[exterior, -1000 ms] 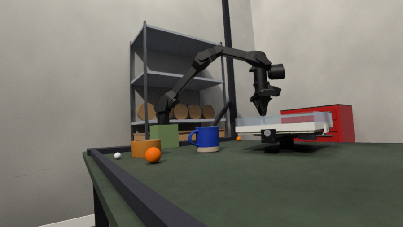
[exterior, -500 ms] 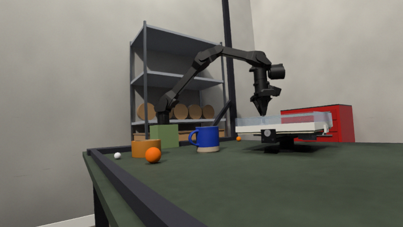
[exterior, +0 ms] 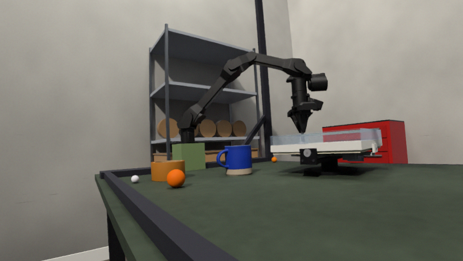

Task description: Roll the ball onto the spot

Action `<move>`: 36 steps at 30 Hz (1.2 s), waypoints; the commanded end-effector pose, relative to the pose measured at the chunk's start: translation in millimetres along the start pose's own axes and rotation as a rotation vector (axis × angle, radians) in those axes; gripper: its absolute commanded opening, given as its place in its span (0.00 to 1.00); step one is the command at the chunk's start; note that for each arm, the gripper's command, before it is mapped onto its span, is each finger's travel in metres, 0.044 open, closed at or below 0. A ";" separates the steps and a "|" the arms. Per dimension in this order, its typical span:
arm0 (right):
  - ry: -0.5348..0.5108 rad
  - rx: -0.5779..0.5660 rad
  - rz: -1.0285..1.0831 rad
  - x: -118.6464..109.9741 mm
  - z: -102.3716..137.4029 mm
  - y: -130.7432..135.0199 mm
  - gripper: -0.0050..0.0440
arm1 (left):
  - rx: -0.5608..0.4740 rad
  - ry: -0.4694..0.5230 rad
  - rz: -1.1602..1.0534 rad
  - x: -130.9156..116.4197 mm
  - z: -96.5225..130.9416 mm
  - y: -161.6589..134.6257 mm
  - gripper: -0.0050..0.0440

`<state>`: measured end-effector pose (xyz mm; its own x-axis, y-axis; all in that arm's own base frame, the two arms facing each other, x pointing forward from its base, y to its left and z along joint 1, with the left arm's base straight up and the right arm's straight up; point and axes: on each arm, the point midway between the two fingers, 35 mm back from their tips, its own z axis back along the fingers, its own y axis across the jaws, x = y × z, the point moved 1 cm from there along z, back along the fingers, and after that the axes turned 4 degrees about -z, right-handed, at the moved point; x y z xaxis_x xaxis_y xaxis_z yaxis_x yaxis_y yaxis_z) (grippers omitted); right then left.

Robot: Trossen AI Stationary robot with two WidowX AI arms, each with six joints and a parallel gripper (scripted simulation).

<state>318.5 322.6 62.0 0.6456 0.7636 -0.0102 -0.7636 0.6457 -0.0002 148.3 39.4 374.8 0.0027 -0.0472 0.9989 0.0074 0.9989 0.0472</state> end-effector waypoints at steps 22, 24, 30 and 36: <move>-0.044 0.000 0.005 6.3 12.7 2.6 0.00 | 0.000 -0.003 -0.023 6.2 0.4 -0.3 0.92; -0.044 0.000 0.005 6.5 12.7 2.6 0.00 | 0.000 -0.003 -0.023 6.2 0.4 -0.3 0.92; -0.055 -0.001 0.003 9.3 15.9 1.8 0.00 | 0.000 -0.003 -0.023 6.2 0.4 -0.3 0.92; -0.054 -0.001 0.003 9.4 15.6 1.5 0.00 | 0.000 -0.003 -0.023 6.2 0.4 -0.3 0.92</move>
<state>318.8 322.8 62.4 0.6457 0.7635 -0.0114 -0.7635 0.6457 0.0012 148.3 39.4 374.8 0.0027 -0.0472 0.9989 0.0074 0.9989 0.0472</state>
